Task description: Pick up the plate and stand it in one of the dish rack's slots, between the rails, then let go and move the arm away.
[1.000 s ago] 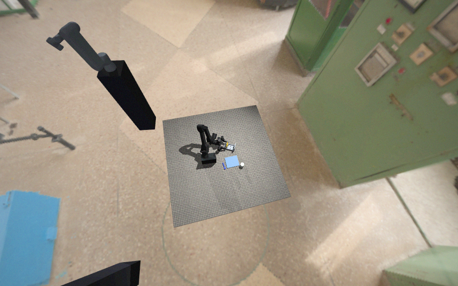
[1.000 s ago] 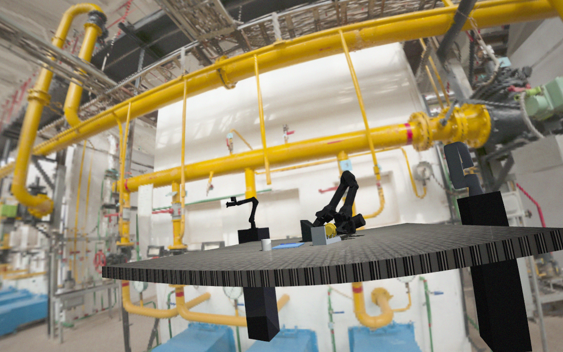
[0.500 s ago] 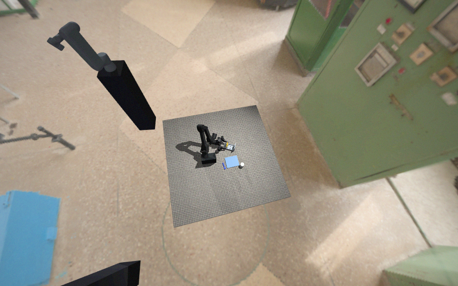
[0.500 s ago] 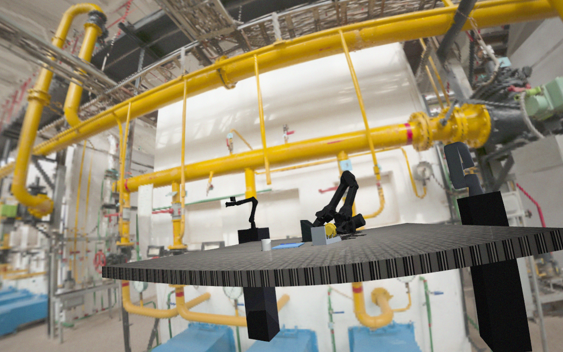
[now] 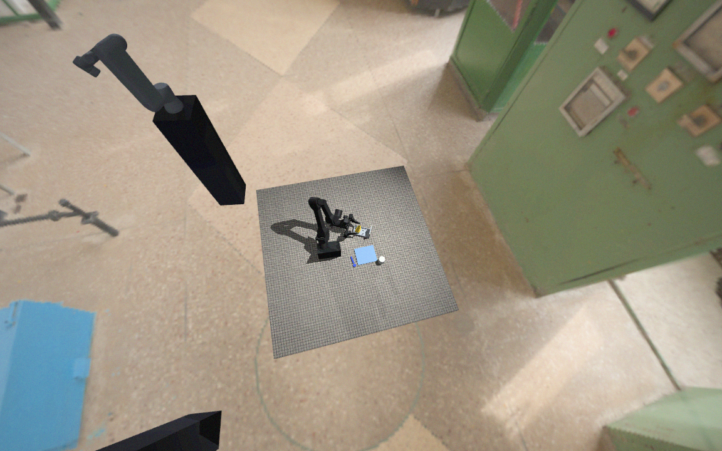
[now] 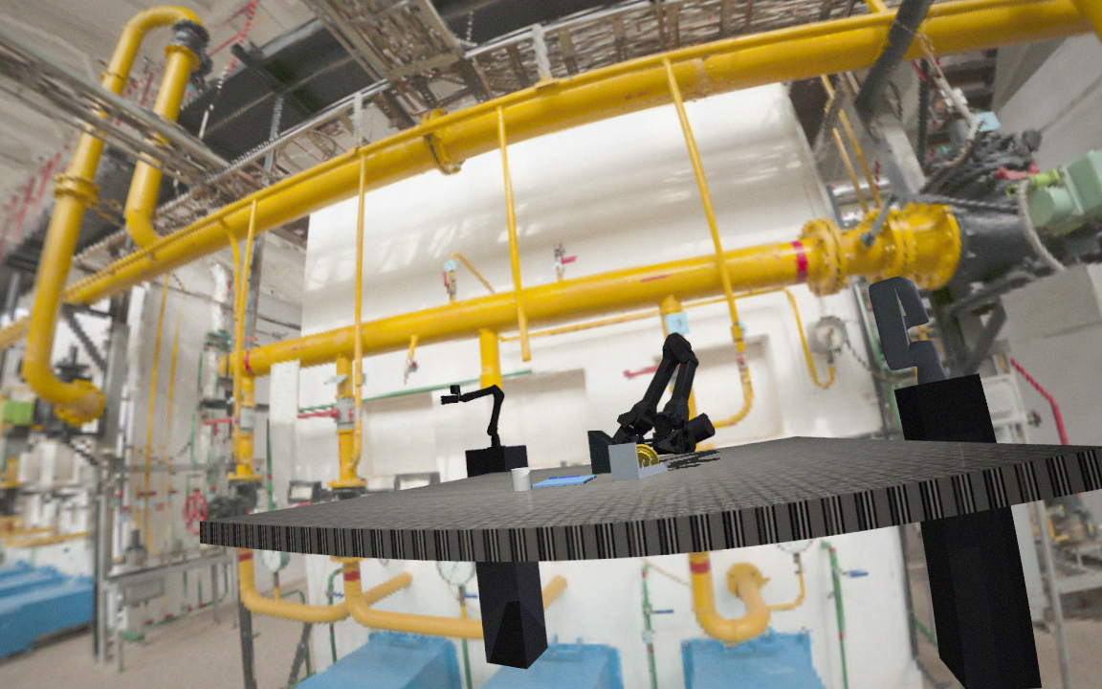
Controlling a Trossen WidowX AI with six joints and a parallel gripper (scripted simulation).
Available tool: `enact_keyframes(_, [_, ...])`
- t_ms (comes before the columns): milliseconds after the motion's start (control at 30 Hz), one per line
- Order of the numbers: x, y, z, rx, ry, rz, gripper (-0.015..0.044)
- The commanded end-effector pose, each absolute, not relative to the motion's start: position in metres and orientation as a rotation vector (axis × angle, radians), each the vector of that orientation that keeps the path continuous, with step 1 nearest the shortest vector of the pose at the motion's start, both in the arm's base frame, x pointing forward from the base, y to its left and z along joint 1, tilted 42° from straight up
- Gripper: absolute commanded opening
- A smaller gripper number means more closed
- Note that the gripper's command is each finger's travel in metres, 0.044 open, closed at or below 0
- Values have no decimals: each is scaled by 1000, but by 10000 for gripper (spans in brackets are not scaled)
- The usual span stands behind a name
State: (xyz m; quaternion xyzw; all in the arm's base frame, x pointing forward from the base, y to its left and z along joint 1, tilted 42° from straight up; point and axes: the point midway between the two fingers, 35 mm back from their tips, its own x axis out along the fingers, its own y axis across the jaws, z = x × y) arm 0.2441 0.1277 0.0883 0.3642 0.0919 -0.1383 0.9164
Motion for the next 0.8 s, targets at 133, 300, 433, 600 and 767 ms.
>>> enact_keyframes(133, [254, 91, 135, 750, 188, -292, 400])
enact_keyframes(300, [256, 63, 164, 735, 173, -287, 400])
enact_keyframes(433, [255, 59, 167, 732, 169, -286, 400])
enact_keyframes(600, [262, 54, 161, 631, 236, -307, 400])
enact_keyframes(767, [270, 46, 151, 496, 339, -332, 400])
